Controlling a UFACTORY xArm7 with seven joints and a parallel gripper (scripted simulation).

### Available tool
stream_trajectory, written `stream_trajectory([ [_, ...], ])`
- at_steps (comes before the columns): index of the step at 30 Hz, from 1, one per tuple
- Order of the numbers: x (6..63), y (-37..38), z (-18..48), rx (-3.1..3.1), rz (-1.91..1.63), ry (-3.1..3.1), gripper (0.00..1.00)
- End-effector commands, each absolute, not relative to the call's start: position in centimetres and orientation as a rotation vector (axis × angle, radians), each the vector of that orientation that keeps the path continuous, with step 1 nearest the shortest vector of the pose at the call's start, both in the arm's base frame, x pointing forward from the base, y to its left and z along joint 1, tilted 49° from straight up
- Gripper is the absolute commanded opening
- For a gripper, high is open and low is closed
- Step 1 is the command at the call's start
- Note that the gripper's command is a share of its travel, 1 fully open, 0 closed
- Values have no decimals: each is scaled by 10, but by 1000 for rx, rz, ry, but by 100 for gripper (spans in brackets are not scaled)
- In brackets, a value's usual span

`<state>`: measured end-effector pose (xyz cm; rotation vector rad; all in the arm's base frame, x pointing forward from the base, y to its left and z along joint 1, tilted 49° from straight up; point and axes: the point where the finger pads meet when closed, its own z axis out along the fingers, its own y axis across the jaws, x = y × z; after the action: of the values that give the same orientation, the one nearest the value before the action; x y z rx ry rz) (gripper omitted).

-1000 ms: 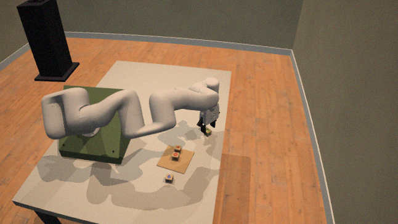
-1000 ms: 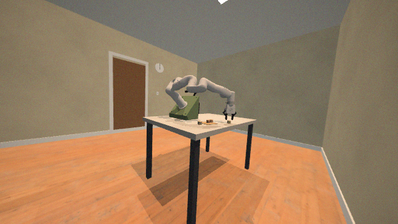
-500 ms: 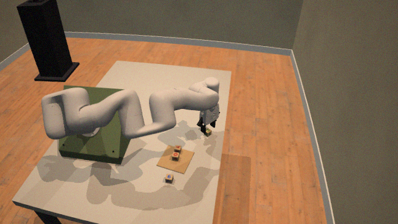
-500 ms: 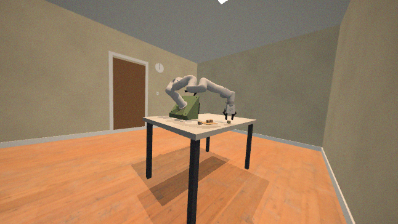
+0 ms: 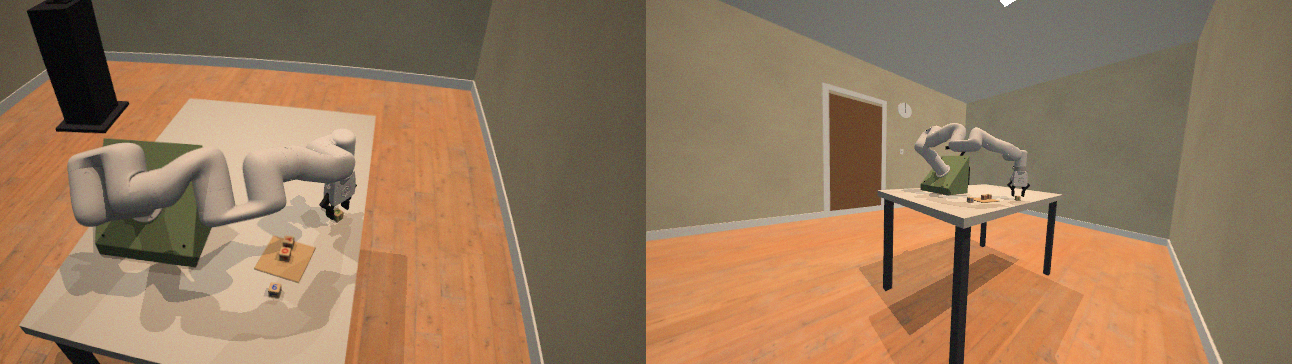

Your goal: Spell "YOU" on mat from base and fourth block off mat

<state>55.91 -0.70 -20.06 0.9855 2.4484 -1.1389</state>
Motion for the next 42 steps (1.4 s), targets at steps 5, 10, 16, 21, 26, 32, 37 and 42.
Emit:
stream_trajectory([
  [5, 560, -17, -210, 984, -1133, 2449, 69],
  [10, 560, -20, -214, 984, -1133, 2449, 69],
  [16, 560, -22, -215, 984, -1133, 2449, 69],
  [21, 560, -22, -215, 984, -1133, 2449, 69],
  [26, 560, -22, -215, 984, -1133, 2449, 69],
  [32, 560, -22, -215, 984, -1133, 2449, 69],
  [37, 560, -22, -215, 984, -1133, 2449, 69],
  [42, 560, -22, -215, 984, -1133, 2449, 69],
])
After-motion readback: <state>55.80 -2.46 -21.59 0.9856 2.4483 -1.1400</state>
